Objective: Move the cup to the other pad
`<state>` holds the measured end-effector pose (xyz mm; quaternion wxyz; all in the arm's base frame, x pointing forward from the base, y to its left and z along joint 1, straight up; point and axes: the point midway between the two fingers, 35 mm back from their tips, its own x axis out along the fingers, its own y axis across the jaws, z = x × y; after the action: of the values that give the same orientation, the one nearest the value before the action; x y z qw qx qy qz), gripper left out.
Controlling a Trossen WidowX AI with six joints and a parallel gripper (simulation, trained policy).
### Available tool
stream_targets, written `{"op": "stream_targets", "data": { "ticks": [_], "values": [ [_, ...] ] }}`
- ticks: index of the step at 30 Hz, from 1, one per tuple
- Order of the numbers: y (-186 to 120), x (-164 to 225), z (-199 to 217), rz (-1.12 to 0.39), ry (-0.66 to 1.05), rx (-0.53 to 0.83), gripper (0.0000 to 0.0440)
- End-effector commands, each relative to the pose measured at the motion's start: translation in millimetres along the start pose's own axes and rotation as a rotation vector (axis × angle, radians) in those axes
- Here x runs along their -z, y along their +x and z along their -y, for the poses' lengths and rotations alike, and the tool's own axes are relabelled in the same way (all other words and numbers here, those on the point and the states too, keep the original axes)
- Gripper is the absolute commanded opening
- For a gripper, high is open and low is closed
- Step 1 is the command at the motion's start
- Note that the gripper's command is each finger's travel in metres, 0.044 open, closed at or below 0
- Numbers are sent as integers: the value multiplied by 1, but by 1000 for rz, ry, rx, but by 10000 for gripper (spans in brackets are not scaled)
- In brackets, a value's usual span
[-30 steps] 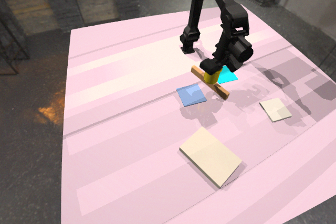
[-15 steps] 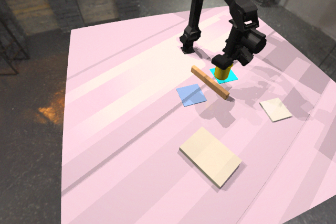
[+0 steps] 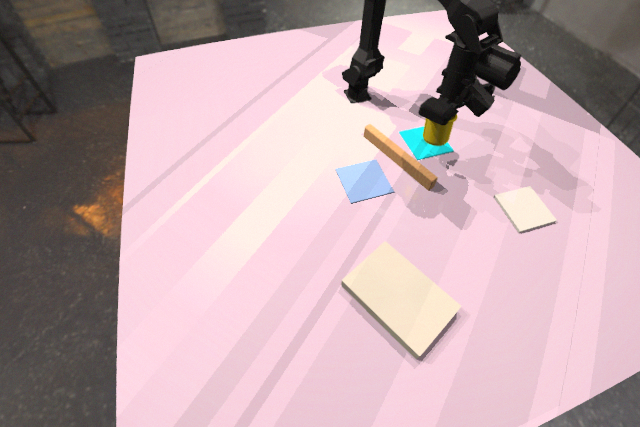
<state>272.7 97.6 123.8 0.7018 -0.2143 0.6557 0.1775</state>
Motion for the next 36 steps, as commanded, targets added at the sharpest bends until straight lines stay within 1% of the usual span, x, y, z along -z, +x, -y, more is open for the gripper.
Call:
{"op": "stream_targets", "data": {
  "ticks": [1, 20, 30, 36],
  "values": [
    [1, 0, -7, 12, -2, 2, 0],
    [39, 19, -37, 25, 11, 18, 3],
    [54, 26, -41, 51, 27, 25, 24],
    [57, 26, -41, 79, 38, 19, 55]
  ]
}}
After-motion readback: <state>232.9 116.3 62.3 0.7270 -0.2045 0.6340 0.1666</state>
